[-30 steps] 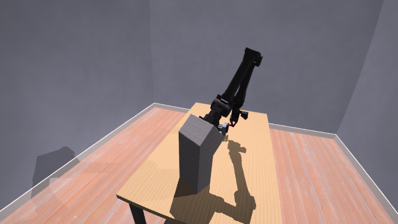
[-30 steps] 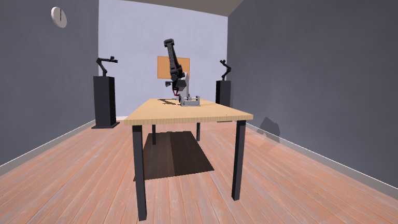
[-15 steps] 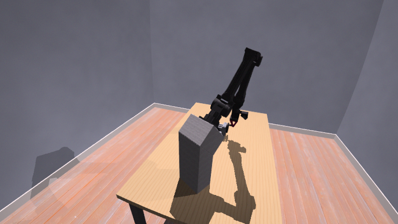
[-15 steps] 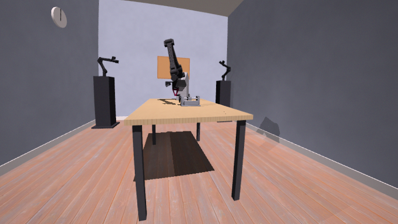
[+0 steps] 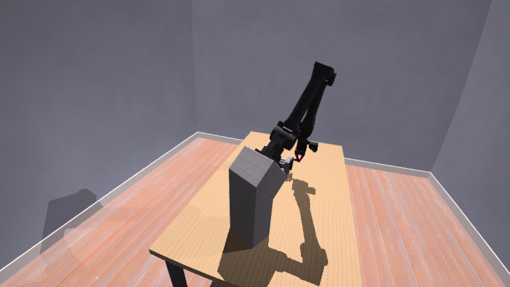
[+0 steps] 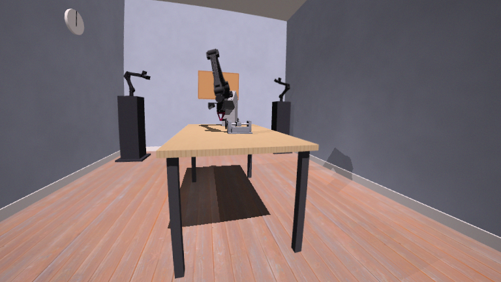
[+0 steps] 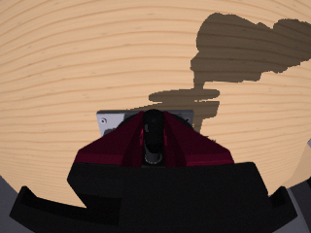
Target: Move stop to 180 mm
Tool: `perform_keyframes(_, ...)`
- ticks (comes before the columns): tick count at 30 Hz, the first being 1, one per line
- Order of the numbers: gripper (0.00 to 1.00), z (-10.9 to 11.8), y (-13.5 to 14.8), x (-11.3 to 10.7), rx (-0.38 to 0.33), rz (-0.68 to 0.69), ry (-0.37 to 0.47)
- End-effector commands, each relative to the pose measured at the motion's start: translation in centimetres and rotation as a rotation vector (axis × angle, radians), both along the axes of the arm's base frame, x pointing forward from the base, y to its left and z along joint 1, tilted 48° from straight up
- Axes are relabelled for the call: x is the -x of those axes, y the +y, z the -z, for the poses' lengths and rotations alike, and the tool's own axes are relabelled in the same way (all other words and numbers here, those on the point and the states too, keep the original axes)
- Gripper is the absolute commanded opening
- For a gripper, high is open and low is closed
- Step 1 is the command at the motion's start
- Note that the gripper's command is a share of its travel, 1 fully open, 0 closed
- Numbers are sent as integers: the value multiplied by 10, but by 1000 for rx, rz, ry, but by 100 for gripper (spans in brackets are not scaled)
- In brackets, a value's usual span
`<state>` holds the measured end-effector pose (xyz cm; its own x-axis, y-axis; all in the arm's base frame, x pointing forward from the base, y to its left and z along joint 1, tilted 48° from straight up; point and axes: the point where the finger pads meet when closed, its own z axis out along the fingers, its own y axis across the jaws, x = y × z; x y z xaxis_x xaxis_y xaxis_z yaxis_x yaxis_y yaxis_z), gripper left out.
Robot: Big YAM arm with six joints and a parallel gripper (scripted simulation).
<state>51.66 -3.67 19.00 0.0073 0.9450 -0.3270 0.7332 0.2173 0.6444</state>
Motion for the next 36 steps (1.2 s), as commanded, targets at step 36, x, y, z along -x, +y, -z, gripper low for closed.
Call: perform_keyframes(36,6,-31,6,-60,2,-24,-88)
